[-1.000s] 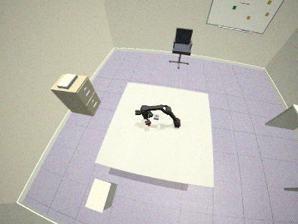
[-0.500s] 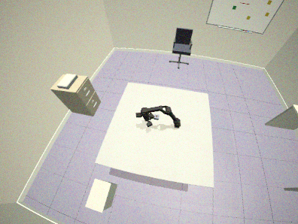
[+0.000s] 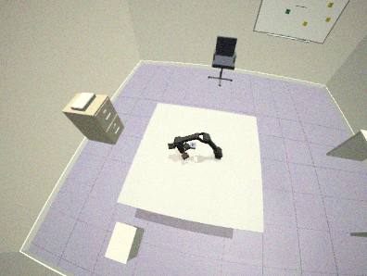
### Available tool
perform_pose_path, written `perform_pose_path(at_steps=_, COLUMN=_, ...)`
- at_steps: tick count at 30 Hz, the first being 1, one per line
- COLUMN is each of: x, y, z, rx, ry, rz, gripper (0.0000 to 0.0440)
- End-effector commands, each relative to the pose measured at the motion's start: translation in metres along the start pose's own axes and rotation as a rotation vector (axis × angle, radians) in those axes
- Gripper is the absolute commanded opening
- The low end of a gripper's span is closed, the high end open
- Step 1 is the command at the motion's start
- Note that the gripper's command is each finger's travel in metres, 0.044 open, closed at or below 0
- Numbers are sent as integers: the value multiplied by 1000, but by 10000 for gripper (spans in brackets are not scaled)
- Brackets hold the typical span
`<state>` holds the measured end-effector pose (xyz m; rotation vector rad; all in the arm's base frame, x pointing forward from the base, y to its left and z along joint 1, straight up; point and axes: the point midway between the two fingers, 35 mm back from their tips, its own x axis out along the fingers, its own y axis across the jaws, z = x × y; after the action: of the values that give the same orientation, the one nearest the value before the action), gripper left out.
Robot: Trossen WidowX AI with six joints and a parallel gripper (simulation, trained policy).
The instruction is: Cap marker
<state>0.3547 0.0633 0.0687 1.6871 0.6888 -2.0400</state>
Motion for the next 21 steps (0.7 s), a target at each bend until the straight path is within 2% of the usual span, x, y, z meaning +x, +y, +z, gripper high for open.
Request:
perform_pose_path(at_steps=1, x=7, y=1, z=2, rx=-14, ry=-16, rz=8, gripper=243)
perform_pose_path(at_steps=3, x=8, y=1, z=2, rx=-19, ry=-18, rz=15, gripper=212)
perform_pose_path(at_steps=7, x=1, y=1, z=5, rx=-27, ry=-9, rz=34, gripper=108)
perform_pose_path(at_steps=21, x=-51, y=9, z=22, rx=-3, ry=64, rz=84, gripper=101)
